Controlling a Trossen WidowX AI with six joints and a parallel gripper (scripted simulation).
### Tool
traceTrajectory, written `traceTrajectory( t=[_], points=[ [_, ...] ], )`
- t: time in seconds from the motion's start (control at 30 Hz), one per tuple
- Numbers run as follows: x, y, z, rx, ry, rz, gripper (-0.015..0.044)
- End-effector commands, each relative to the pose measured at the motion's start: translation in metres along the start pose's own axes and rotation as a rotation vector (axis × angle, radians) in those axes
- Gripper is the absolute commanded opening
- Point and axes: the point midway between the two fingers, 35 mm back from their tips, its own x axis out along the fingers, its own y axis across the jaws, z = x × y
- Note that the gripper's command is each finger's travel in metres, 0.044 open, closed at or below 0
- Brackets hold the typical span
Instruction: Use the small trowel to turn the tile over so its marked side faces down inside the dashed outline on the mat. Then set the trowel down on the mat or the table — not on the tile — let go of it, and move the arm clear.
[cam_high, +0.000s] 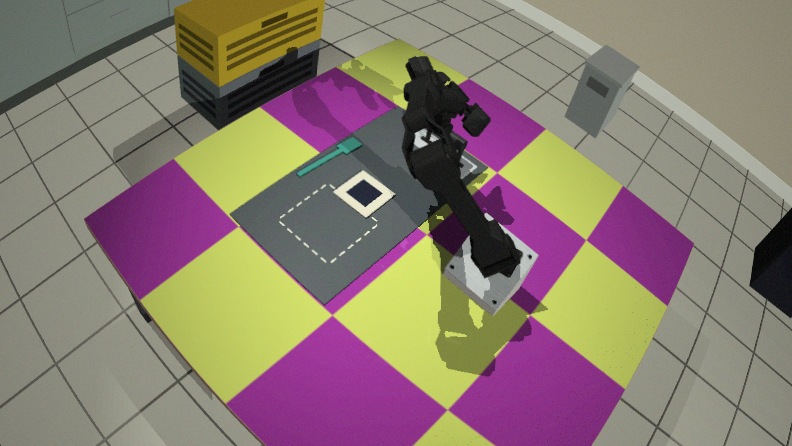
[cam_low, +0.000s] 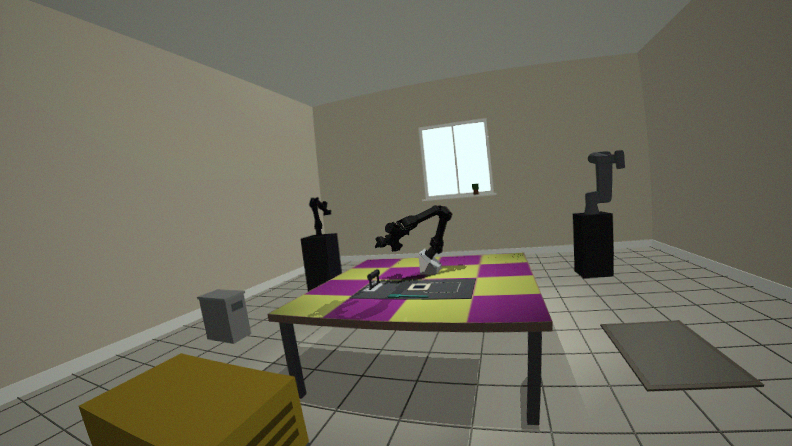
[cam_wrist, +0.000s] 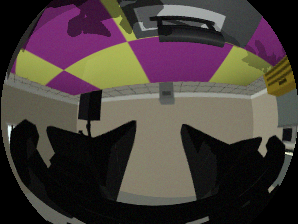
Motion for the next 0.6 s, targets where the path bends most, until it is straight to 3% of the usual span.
traceTrajectory(
  t=[0.0, 0.57],
  points=[
    [0.011, -0.006, 0.007, 0.078, -0.082, 0.03, 0.027],
    [0.041, -0.029, 0.031, 0.439, -0.388, 0.192, 0.027]
  ],
)
